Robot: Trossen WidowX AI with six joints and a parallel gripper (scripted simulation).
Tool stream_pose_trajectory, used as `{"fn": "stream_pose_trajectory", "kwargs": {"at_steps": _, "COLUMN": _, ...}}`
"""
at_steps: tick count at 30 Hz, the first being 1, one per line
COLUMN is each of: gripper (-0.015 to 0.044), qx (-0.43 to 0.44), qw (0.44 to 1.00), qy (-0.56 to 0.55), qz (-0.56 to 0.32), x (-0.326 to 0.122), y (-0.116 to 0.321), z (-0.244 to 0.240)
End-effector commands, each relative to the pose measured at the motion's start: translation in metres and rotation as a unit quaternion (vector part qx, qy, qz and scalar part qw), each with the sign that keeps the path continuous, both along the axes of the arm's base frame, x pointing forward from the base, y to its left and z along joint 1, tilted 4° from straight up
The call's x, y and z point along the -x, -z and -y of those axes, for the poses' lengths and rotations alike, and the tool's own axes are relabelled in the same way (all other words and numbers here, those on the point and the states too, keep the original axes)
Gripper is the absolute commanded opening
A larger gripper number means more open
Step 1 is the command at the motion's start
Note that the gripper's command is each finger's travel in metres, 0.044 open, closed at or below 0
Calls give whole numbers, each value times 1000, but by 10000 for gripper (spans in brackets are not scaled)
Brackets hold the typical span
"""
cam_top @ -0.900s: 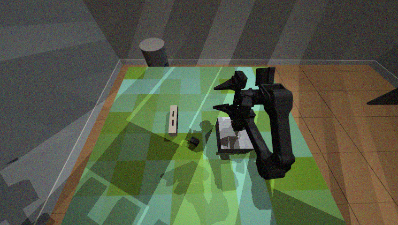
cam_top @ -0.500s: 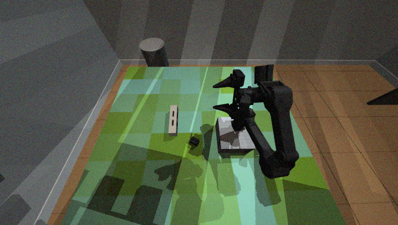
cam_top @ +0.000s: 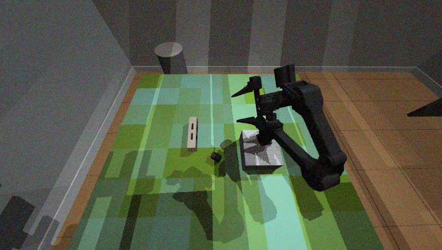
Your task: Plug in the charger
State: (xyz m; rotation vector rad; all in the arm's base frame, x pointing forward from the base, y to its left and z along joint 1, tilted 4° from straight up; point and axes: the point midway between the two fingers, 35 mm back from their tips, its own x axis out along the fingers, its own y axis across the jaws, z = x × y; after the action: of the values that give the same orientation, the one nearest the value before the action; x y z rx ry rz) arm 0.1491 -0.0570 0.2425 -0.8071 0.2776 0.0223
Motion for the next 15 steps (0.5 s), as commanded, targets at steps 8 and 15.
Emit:
{"fn": "stream_pose_trajectory", "kwargs": {"at_steps": 8, "gripper": 440, "qx": -135, "qw": 990, "qy": -3, "qz": -47, "x": -8, "y": 14, "z": 9}}
{"fn": "stream_pose_trajectory", "kwargs": {"at_steps": 15, "gripper": 440, "qx": -211, "qw": 974, "qy": 0, "qz": -82, "x": -14, "y": 24, "z": 13}}
